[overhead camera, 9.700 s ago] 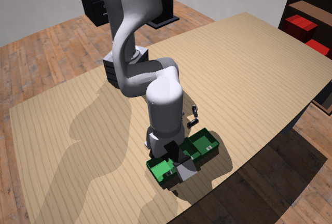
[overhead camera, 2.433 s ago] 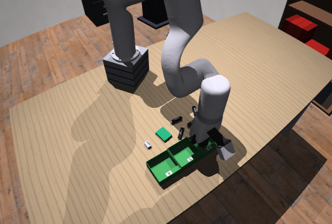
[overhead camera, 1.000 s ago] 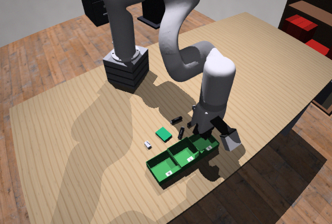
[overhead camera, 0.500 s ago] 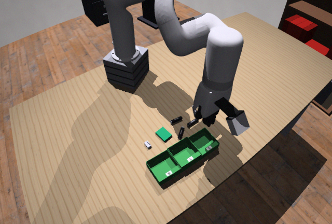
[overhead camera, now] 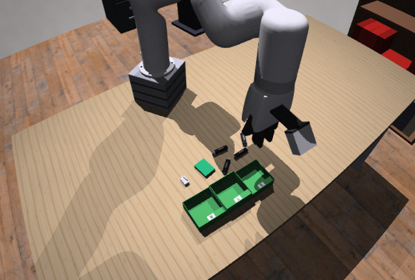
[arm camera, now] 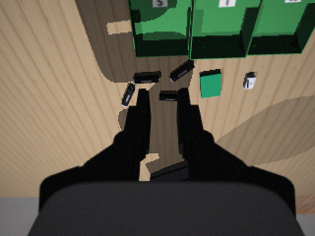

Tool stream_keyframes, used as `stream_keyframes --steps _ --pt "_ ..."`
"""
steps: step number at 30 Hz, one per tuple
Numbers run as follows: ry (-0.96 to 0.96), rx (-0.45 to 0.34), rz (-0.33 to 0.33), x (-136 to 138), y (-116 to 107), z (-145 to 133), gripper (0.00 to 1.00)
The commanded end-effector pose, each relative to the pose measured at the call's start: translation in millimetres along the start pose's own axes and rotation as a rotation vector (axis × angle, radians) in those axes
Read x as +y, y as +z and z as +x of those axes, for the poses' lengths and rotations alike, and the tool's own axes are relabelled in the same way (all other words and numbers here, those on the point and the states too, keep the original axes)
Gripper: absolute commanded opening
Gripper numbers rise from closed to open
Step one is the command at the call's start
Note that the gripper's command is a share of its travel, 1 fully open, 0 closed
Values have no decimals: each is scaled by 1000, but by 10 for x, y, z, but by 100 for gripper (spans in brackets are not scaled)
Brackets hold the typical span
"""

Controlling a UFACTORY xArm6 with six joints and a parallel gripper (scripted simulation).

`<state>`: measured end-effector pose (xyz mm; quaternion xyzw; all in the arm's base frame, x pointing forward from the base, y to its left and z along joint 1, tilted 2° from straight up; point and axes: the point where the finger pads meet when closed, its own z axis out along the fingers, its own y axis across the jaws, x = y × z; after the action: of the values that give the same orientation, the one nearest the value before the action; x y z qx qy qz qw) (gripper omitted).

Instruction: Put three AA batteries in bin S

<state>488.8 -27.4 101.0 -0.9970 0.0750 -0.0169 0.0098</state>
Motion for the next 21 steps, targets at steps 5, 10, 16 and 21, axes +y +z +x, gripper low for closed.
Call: stream_keyframes --steps 5,10,16,21 --pt "275 0 2 45 388 -466 28" --pt "402 -9 5 70 604 -721 28" --pt "604 -14 8 100 874 -1039 28" --pt "765 -21 10 131 1144 -1358 28"
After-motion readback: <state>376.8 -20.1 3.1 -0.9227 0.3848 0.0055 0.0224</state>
